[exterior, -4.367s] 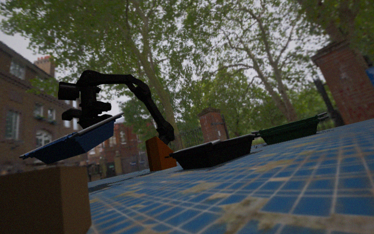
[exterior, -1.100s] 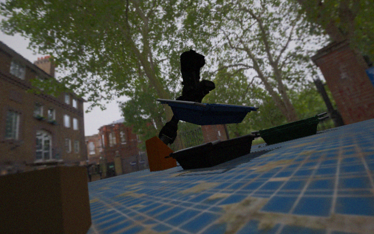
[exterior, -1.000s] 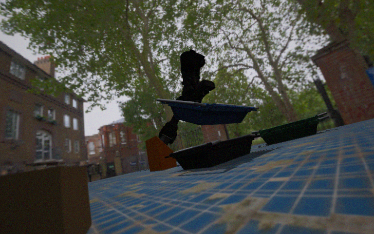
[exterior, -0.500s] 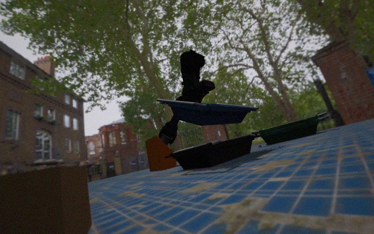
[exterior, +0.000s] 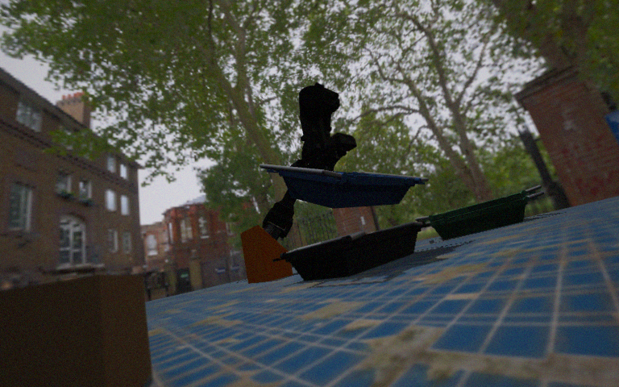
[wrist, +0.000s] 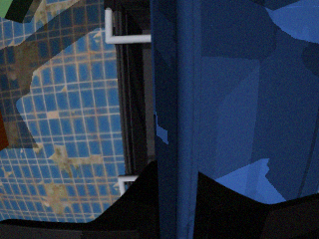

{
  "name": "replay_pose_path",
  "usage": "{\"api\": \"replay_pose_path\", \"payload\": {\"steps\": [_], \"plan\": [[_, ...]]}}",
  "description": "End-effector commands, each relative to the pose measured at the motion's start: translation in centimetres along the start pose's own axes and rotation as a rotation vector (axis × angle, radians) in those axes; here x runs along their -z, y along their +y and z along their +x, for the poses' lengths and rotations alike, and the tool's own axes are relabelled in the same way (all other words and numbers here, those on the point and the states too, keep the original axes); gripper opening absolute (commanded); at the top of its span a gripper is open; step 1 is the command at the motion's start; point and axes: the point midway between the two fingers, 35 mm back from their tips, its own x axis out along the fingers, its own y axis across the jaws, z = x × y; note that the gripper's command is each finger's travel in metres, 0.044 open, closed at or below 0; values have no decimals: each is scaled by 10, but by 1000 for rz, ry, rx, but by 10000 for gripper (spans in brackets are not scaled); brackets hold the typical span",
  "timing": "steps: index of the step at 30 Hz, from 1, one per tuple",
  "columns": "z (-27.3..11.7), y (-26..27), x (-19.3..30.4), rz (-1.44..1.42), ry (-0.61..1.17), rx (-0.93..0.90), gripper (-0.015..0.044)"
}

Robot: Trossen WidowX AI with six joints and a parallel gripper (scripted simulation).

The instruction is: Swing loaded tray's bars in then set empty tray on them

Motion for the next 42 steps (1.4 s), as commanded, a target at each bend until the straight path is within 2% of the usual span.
{"api": "replay_pose_path", "payload": {"steps": [1, 31, 42], "plan": [[3, -1, 1, 4, -4, 14, 0], [53, -2, 0, 4, -6, 15, 0], [56, 4, 0, 4, -7, 15, 0]]}}
